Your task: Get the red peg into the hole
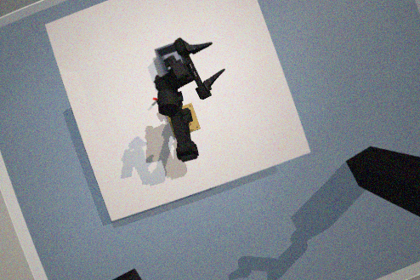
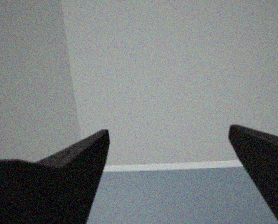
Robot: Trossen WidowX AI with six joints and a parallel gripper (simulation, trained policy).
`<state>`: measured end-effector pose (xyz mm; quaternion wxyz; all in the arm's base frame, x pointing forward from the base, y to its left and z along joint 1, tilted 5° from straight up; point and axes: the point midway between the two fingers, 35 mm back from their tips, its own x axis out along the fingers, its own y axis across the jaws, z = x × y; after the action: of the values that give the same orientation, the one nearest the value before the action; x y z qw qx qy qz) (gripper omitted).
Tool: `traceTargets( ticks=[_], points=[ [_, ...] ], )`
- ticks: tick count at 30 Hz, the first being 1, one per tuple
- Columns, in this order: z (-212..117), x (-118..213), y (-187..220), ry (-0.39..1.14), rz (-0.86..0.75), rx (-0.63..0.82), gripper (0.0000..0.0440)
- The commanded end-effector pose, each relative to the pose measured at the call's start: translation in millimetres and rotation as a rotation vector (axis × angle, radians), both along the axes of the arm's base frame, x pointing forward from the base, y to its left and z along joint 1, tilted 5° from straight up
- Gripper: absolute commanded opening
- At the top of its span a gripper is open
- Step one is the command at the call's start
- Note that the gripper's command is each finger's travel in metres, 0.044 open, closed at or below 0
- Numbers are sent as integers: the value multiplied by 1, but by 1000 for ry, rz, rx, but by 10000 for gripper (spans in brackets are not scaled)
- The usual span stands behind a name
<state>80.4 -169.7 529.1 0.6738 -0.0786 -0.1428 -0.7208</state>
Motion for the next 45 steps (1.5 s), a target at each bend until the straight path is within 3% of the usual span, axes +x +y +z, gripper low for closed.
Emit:
traceTargets(
  ticks=[1,2,11,26,35,45],
  points=[
    [0,4,0,6,13,-4,422],
    [0,10,0,14,30,-7,440],
    [-24,95,14,114,315,-1,440],
    [-115,211,76,273,788,170,440],
    [-184,243,127,363,1013,369,440],
    [-262,241,178,472,1157,674,440]
  ],
)
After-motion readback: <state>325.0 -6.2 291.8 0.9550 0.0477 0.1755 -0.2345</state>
